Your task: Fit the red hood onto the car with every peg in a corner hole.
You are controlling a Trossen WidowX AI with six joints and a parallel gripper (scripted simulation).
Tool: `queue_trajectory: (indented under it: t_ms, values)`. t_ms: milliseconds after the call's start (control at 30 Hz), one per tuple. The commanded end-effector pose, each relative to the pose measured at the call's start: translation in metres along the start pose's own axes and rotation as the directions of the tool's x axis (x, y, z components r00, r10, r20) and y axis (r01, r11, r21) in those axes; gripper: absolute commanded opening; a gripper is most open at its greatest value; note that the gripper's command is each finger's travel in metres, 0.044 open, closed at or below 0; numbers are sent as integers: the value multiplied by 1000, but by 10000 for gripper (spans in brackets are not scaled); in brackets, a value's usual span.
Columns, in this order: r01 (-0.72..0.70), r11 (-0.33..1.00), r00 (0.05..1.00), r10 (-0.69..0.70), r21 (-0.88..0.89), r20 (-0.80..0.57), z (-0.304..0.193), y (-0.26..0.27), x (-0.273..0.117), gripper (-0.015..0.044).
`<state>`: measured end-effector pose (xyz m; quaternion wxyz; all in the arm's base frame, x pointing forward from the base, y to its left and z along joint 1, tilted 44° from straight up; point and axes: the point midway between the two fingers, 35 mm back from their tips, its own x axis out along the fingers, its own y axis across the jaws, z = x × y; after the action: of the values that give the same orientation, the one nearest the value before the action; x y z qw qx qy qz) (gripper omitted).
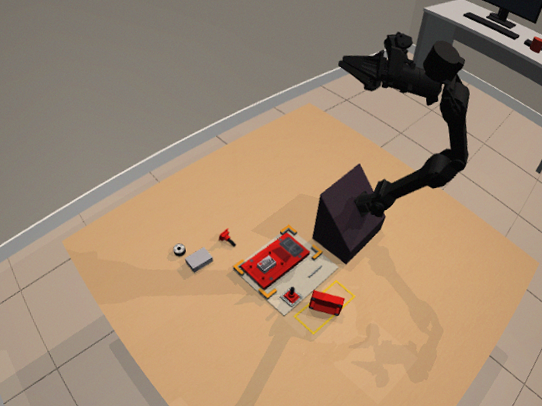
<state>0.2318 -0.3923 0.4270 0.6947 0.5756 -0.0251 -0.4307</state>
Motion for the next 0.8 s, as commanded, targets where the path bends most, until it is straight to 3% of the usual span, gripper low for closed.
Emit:
queue_trajectory:
  t_ms: [0, 267, 533, 767]
  values:
    - [1, 1000, 1000, -1, 0, -3, -1, 0, 1, 193]
    - [50, 999, 975, -48, 0, -215, -72, -14, 33, 0]
    - [127, 991, 870, -130, -40, -476, -177, -41, 56, 0]
    - [173, 975, 710, -220, -138, -669, -276, -72, 54, 0]
